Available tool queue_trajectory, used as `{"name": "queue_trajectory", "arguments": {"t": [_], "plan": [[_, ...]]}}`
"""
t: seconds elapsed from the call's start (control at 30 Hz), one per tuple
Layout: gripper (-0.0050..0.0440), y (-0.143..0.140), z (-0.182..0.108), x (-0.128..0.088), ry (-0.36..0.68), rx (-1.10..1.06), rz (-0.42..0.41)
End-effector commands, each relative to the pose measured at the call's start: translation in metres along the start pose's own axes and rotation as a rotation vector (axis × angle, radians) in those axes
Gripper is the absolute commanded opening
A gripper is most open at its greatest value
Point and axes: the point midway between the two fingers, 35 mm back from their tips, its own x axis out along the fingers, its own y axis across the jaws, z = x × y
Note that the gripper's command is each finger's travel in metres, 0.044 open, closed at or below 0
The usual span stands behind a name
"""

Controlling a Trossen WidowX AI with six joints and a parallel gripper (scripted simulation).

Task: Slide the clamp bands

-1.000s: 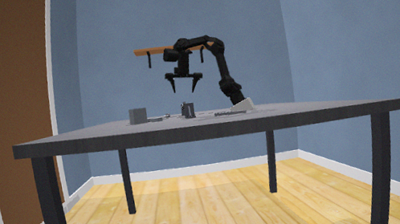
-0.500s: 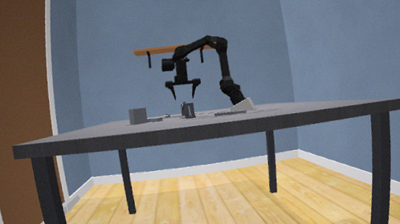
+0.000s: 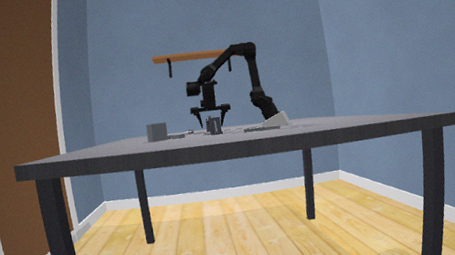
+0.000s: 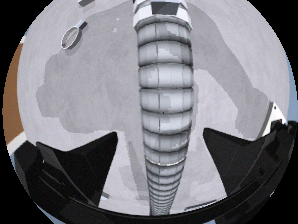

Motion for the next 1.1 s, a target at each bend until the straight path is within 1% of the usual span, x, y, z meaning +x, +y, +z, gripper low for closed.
{"name": "queue_trajectory", "arguments": {"t": [0.0,0.07,0.13,0.2,0.47,0.5,0.7,0.93,1.07], "plan": [[0.044,-0.001,-0.0004,0.0089,0.005,-0.002,-0.002],[0.044,-0.001,-0.0004,0.0089,0.005,-0.002,-0.002],[0.0392,-0.001,-0.0004,0.0089,0.005,-0.002,-0.002],[0.0392,-0.001,-0.0004,0.0089,0.005,-0.002,-0.002],[0.02,-0.001,-0.0004,0.0089,0.005,-0.002,-0.002],[0.02,-0.001,-0.0004,0.0089,0.005,-0.002,-0.002],[0.016,-0.001,-0.0004,0.0089,0.005,-0.002,-0.002],[0.015,-0.001,-0.0004,0.0089,0.005,-0.002,-0.002],[0.0123,-0.001,-0.0004,0.0089,0.005,-0.002,-0.002]]}}
